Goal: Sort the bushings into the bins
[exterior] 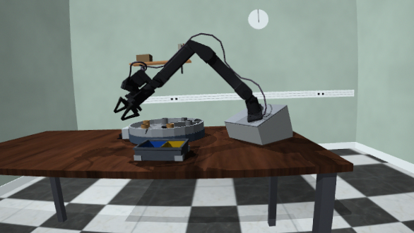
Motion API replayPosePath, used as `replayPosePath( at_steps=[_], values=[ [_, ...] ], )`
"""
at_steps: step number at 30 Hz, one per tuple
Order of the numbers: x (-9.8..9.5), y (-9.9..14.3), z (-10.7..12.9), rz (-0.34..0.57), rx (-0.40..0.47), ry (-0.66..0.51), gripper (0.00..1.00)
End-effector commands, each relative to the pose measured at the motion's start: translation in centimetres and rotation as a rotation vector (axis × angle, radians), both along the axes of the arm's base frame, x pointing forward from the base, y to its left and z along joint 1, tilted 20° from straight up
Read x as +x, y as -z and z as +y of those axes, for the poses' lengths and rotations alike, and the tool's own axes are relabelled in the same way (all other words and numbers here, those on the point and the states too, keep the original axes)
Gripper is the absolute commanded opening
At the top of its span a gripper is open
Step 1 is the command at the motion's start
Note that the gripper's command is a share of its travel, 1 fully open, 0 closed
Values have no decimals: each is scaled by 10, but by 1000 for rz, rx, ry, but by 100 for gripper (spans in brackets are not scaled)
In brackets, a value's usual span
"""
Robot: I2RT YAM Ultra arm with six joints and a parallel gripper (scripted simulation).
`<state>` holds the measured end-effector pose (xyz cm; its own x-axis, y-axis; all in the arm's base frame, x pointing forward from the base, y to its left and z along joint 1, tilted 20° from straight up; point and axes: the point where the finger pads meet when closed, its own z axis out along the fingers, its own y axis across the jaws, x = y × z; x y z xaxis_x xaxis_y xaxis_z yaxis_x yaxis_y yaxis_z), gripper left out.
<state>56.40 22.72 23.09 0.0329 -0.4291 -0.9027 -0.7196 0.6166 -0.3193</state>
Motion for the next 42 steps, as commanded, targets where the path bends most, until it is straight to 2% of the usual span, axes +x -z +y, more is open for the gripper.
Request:
replayPosePath(
  at_steps=[1,2,4,5,7,8,10,11,12,13,14,18,19,20,21,22,23,24,26,27,29,30,32,33,35,36,37,38,39,40,41,42],
  values=[
    [-8,-11,-16,105,20,47,100],
    [-13,5,-40,211,32,110,100],
    [-12,-4,-37,194,42,96,100],
    [-22,23,-64,326,46,180,100],
    [-16,3,-63,285,57,175,100],
    [-26,19,-88,397,74,252,100],
    [-24,11,-87,379,79,250,100],
    [-39,33,-112,496,95,323,100],
    [-33,18,-112,474,104,328,100],
    [-33,18,-112,474,104,328,100],
    [-47,28,-136,577,130,409,100],
    [-46,25,-136,569,132,408,100],
    [-67,46,-158,699,153,494,100],
    [-63,38,-158,679,157,492,100],
    [-84,53,-179,769,178,561,100],
    [-76,36,-179,752,192,573,100],
    [-76,36,-179,752,192,573,100],
    [-94,41,-198,838,224,654,100],
    [-94,41,-198,838,224,654,100],
    [-120,61,-214,950,243,731,100],
    [-112,45,-215,920,255,734,100],
    [-137,60,-228,1028,278,814,100],
    [-130,48,-229,995,286,809,100],
    [-157,65,-240,1107,305,886,100],
    [-157,65,-240,1107,305,886,100],
    [-165,52,-252,1126,342,945,100],
    [-165,52,-252,1126,342,945,100],
    [-188,65,-258,1216,358,1009,100],
    [-185,60,-259,1202,361,1007,100],
    [-203,67,-264,1270,377,1060,100],
    [-199,61,-265,1251,382,1058,100],
    [-214,66,-269,1305,396,1103,100]
  ],
)
